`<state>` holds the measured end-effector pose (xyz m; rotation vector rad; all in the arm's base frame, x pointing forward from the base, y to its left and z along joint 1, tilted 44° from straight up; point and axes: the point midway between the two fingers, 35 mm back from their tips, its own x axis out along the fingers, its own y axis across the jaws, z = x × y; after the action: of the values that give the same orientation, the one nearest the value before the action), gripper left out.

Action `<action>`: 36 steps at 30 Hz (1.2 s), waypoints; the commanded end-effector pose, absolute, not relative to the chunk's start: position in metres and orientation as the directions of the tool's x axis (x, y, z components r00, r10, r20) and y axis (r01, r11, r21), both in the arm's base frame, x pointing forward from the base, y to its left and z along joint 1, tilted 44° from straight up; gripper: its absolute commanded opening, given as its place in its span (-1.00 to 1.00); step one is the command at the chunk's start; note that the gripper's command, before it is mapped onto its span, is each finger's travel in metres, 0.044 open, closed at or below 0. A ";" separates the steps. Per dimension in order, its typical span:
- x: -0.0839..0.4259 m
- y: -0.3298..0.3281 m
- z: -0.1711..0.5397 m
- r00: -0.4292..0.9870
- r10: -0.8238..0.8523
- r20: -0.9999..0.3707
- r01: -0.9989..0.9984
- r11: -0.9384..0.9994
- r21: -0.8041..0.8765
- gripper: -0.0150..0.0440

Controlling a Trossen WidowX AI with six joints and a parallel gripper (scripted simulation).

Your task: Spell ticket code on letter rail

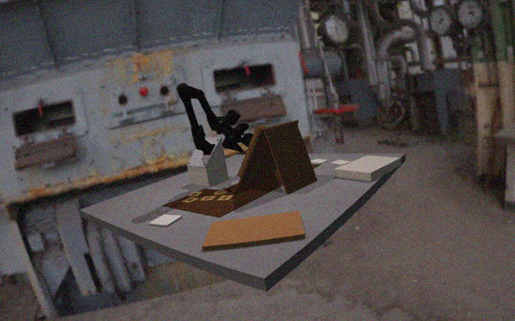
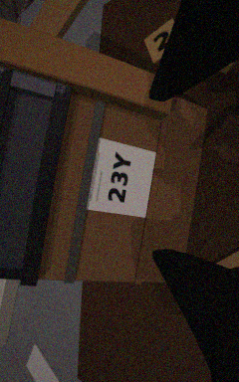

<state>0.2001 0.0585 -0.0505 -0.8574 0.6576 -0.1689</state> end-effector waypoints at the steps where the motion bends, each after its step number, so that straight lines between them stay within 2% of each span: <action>1: 0.224 0.099 -0.043 0.753 -0.356 -0.554 -0.341 0.509 -0.791 1.00; 6: 0.245 0.134 -0.010 0.679 -0.336 -0.652 -0.621 0.211 -0.755 1.00; 15: 0.254 0.149 0.036 0.613 -0.328 -0.719 -0.775 -0.073 -0.628 1.00; 23: 0.252 0.150 0.088 0.545 -0.320 -0.775 -0.832 -0.325 -0.450 1.00; 36: 0.250 0.149 0.098 0.532 -0.319 -0.784 -0.832 -0.368 -0.414 1.00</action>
<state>0.2505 0.1486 0.0919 -1.9163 0.9496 0.7484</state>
